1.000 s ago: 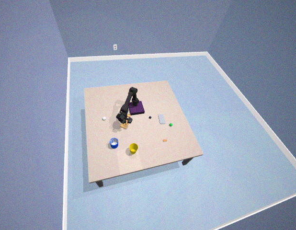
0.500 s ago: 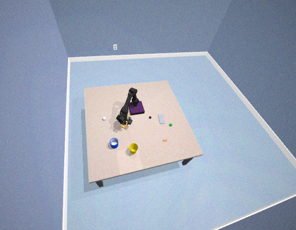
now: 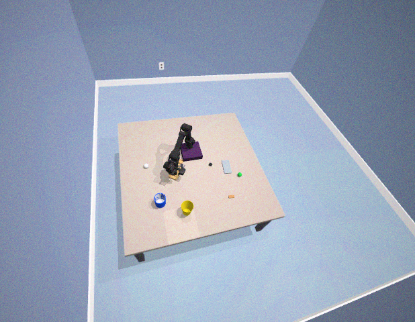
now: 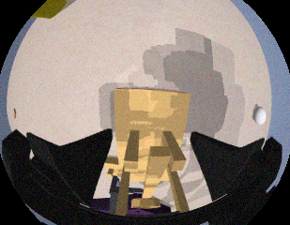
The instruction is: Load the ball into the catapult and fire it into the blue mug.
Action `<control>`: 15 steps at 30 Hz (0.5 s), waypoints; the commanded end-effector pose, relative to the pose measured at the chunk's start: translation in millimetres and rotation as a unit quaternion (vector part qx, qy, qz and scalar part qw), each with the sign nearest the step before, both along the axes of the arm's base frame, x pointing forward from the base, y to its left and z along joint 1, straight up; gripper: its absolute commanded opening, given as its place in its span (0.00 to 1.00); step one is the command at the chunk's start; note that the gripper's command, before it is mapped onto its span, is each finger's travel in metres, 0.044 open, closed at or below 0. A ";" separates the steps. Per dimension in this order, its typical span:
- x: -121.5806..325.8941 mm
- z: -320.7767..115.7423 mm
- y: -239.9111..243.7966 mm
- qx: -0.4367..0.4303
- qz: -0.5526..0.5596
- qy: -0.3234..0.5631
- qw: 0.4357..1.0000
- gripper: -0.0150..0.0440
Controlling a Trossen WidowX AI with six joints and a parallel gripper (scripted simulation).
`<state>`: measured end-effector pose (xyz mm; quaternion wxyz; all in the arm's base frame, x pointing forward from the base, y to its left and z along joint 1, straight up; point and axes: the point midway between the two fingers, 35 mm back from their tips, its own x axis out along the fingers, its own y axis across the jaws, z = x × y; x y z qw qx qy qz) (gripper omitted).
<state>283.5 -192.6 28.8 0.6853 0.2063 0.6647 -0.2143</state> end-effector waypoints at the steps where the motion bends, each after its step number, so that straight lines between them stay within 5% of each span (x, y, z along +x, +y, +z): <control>1: 0.3 0.8 -0.1 0.000 0.000 -0.001 1.000 0.78; 8: 0.3 0.8 -0.1 0.000 0.000 -0.001 1.000 0.47; 15: 0.7 11.7 -0.4 0.000 0.000 -0.001 1.000 0.32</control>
